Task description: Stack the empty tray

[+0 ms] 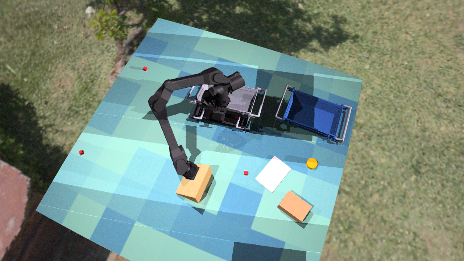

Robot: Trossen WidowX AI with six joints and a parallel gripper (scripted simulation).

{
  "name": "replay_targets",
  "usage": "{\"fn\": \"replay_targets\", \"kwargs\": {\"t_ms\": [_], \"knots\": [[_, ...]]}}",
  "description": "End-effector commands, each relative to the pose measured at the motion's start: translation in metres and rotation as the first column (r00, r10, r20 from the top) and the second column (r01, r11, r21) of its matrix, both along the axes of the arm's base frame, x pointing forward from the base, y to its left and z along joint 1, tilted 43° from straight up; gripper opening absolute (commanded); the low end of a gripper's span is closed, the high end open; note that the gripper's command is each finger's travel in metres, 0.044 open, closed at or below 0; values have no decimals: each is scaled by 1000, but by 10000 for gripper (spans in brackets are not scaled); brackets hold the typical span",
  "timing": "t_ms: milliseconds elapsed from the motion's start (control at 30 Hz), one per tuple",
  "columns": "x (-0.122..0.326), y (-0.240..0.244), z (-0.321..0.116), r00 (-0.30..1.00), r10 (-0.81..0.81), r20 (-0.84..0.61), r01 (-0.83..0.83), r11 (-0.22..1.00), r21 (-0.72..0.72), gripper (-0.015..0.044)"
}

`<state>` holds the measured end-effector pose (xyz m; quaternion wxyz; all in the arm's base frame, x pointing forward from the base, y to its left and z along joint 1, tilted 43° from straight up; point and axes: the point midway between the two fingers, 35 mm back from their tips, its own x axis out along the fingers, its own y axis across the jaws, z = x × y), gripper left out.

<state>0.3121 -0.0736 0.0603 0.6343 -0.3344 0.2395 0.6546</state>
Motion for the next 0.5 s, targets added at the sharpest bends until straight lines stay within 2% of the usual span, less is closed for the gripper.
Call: {"fn": "replay_targets", "kwargs": {"t_ms": [0,467], "knots": [[-5,7,-4,1000,13,-13,-13,1000,1,0],[-6,9,-6,1000,13,-13,-13,1000,1,0]]}}
